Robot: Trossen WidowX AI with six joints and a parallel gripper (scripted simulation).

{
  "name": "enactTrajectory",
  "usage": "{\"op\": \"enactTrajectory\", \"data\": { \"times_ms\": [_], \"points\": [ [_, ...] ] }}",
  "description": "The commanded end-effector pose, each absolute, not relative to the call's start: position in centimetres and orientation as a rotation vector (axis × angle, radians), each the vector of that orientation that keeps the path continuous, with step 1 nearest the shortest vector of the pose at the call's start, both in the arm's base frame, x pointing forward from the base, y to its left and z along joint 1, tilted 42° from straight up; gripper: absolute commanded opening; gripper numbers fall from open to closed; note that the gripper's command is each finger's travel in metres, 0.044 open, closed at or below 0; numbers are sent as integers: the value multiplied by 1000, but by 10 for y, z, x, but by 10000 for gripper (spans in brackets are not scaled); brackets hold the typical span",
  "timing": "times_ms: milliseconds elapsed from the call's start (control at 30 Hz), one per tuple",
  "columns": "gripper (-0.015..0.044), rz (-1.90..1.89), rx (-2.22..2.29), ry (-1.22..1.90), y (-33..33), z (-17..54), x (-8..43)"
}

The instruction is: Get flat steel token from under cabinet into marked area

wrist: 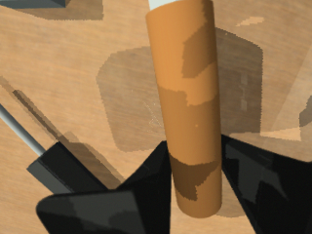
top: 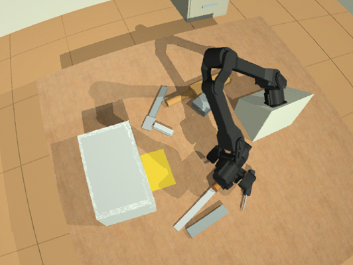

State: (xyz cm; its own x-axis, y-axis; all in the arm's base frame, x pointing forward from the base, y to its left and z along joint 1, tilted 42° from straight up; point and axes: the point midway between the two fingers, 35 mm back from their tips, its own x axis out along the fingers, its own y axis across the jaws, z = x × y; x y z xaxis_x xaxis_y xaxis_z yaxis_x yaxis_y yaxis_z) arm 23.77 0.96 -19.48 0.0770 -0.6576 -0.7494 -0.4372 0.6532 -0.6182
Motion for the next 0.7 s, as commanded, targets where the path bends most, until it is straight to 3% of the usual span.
{"op": "enactTrajectory", "data": {
  "times_ms": [0, 667],
  "points": [
    [0, -174, -970, 1562, 10, -195, 238],
    [0, -97, -1048, 1583, 3, -188, 242]
  ]
}}
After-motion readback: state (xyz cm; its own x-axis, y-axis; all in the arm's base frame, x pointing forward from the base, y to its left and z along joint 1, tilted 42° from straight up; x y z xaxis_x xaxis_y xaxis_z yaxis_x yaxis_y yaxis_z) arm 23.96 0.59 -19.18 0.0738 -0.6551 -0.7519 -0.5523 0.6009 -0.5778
